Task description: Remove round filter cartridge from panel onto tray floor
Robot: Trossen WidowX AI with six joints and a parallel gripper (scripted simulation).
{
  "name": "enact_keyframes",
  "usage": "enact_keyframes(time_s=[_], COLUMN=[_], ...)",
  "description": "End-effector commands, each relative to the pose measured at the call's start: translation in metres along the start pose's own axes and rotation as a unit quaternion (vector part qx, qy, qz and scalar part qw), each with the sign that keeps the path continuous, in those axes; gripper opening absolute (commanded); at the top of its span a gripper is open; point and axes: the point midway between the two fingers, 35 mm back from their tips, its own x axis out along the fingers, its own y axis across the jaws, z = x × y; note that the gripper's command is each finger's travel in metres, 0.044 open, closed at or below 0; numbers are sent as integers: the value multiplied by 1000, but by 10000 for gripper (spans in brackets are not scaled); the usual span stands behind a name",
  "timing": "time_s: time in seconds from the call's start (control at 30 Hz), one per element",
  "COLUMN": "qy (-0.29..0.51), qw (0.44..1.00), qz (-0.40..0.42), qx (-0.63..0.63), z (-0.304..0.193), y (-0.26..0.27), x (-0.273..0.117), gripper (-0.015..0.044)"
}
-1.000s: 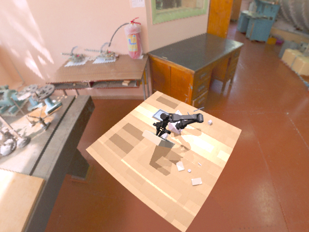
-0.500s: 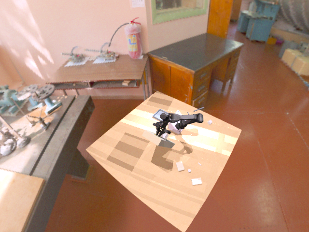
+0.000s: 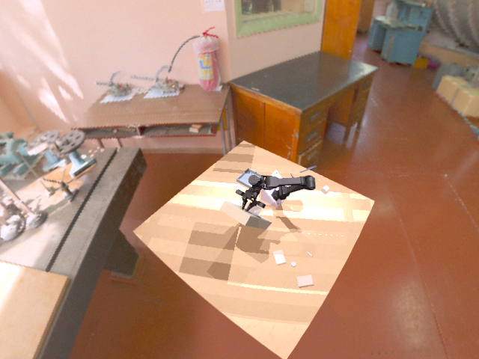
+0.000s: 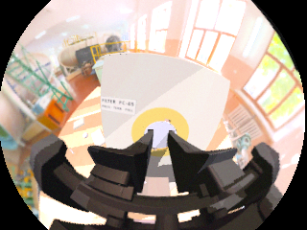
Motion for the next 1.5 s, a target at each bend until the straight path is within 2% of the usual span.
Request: enact_keyframes(time_s=[0.0, 0.3, 0.6, 1.27, 1.47], qy=[5, 5, 5, 4, 4], qw=[997, 972, 924, 741, 781], qz=[0, 1, 2, 3, 3], qx=[-79, -234, -383, -672, -625], z=[-1, -1, -1, -1, -1], y=[0, 0, 0, 0, 0], x=[6, 7, 8, 9, 10], gripper=[0, 0, 0, 0, 0])
